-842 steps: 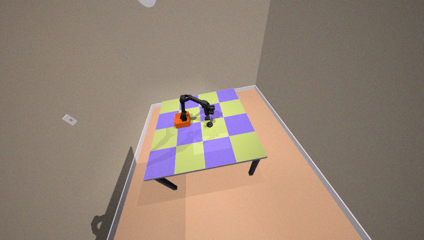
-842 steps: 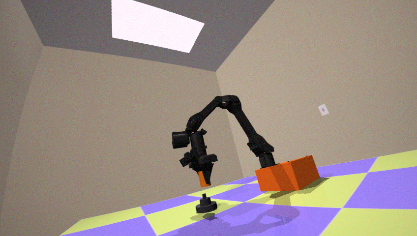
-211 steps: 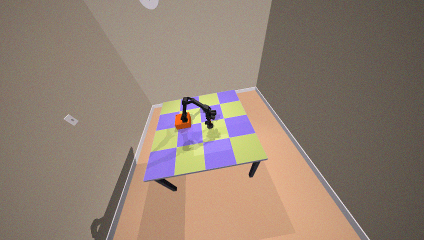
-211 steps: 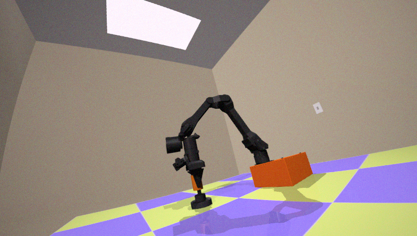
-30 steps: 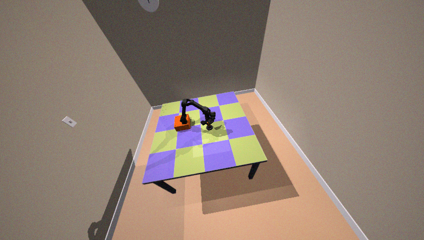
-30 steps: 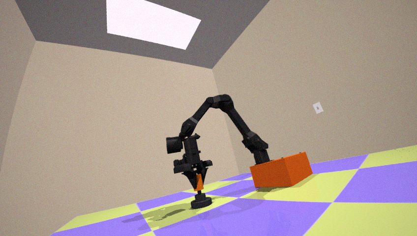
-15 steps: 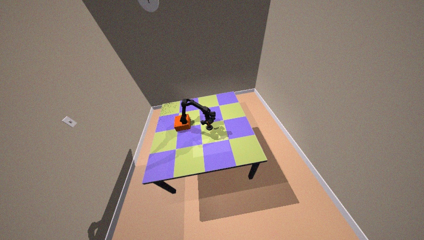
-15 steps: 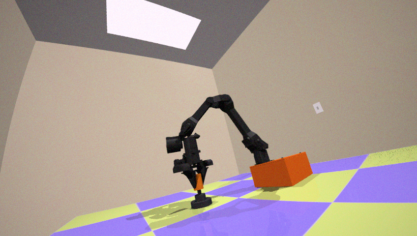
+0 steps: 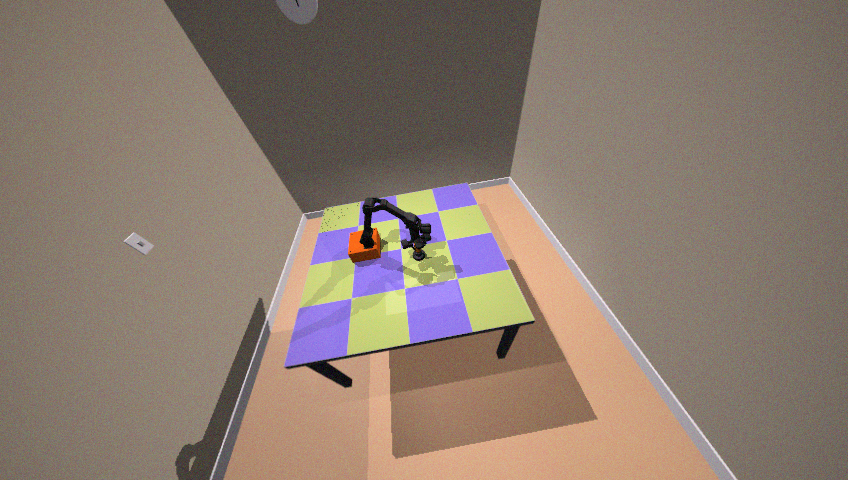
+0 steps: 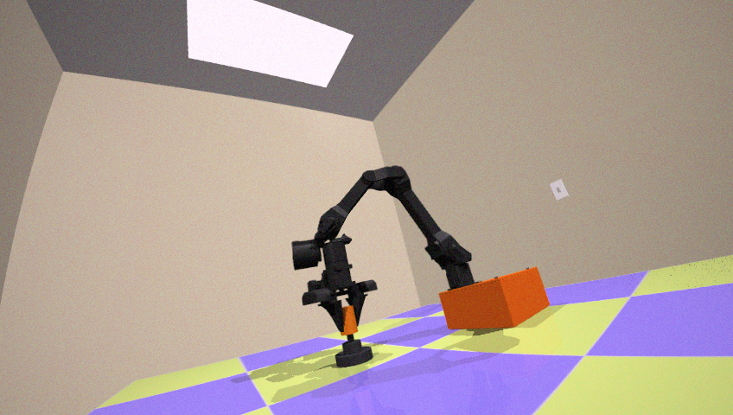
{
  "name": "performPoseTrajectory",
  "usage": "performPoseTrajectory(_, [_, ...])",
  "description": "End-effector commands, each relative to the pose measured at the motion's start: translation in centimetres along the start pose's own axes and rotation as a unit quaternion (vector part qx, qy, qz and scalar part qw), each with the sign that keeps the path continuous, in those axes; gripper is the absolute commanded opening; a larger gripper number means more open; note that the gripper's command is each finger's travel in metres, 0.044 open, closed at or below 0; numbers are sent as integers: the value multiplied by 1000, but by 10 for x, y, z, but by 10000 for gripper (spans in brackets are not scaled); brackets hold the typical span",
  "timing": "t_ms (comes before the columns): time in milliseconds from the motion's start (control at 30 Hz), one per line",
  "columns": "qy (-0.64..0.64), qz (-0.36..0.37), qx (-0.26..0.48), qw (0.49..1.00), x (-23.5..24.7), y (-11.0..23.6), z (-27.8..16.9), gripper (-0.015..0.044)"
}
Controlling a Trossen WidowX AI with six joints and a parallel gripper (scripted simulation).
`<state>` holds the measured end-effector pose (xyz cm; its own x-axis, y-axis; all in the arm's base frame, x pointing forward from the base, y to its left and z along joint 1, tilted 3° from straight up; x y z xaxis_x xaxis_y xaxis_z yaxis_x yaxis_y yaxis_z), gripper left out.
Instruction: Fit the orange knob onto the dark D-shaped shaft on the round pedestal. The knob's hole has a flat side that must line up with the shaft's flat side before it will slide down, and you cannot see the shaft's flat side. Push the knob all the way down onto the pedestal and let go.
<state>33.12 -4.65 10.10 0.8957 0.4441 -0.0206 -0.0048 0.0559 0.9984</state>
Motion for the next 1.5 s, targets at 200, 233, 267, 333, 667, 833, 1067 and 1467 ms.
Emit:
performPoseTrajectory(200, [-3,1,-2,1000,0,-1,0,0])
performPoseTrajectory(233, [-3,1,-2,1000,0,-2,1,0])
performPoseTrajectory(267, [-3,1,-2,1000,0,-2,1,0])
performPoseTrajectory(333, [-3,1,-2,1000,0,-2,1,0])
performPoseTrajectory(667, [-3,1,-2,1000,0,3,1,0])
performPoseTrajectory(833, [-46,1,-2,999,1,4,1,0])
performPoseTrajectory(1067, [-108,1,-2,994,2,2,1,0])
performPoseTrajectory(1467, [-108,1,-2,994,0,-2,0,0])
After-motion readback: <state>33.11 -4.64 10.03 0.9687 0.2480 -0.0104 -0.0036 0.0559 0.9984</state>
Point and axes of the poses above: the point midway between the two fingers, 35 mm back from their tips, its own y axis back along the fingers, its own x axis across the jaws, z = x × y, the point moved 9 cm from there along y, back along the fingers, and after that the axes turned 8 degrees about y, right-handed, at the moved point
